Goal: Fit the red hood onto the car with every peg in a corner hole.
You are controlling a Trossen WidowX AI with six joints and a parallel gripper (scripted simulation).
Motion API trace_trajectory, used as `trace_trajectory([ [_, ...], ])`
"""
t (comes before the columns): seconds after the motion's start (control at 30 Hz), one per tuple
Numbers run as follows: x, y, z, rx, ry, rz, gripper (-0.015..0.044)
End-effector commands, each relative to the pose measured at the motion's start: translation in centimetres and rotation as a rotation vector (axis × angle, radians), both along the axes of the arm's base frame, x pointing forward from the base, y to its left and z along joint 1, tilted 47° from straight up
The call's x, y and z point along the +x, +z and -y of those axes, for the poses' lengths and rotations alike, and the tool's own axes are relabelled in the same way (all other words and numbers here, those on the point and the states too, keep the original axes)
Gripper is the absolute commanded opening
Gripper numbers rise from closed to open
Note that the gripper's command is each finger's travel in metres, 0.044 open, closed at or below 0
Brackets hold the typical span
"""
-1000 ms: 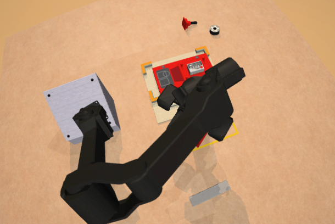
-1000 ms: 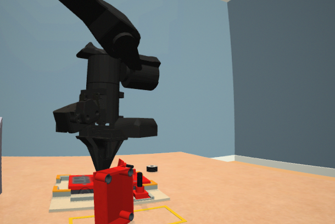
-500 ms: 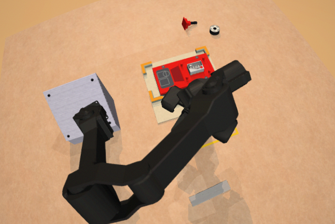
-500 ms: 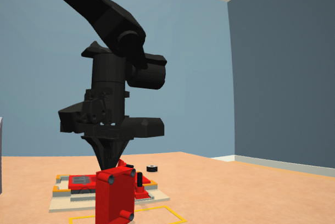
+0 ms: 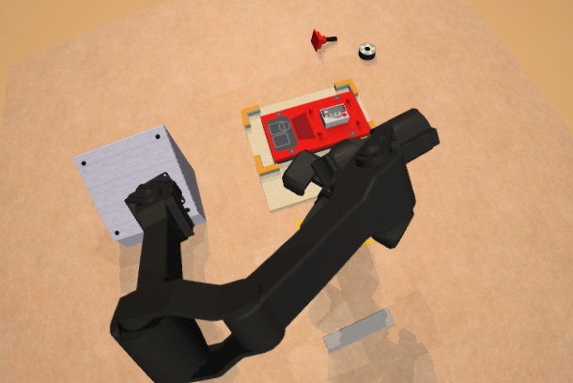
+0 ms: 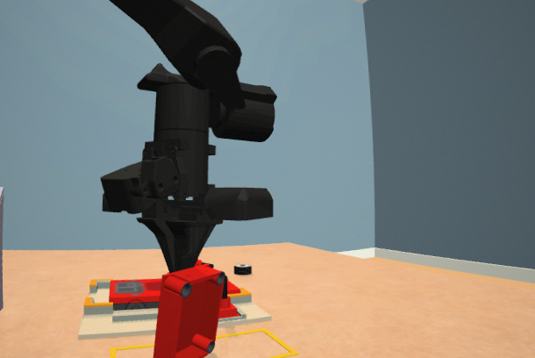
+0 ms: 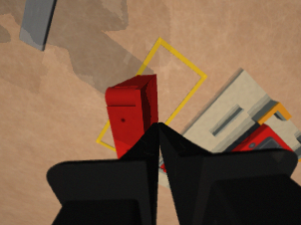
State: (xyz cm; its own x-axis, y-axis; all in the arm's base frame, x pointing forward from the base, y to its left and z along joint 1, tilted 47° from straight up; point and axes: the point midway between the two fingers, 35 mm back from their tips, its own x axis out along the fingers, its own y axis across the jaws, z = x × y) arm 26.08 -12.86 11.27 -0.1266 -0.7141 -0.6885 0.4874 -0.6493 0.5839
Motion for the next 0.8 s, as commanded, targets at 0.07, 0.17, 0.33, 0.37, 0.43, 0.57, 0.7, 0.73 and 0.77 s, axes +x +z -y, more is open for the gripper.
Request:
trace_trajectory([
  [0.07,0.2,0.4,0.4,-0.006,0.002,-0.006,0.0000],
  [0.17,0.3,0.5,0.6,-0.006,0.002,-0.006,0.0000],
  [0.33,0.5,0.7,0.8,-0.006,0.002,-0.006,0.0000],
  [0.37,0.5,0.8,0.9,-0.006,0.002,-0.006,0.0000],
  [0.43,0.6,0.9,1.0,-0.006,0.002,-0.006,0.0000],
  [0.57,0.7,1.1,1.2,-0.007,0.002,-0.006,0.0000],
  [0.7,0.9,1.2,1.4,-0.007,0.002,-0.006,0.0000],
  [0.73,0.9,1.3,1.4,-0.007,0.002,-0.005,0.0000],
  [0.77,0.9,1.3,1.5,-0.007,0.002,-0.005,0.0000],
])
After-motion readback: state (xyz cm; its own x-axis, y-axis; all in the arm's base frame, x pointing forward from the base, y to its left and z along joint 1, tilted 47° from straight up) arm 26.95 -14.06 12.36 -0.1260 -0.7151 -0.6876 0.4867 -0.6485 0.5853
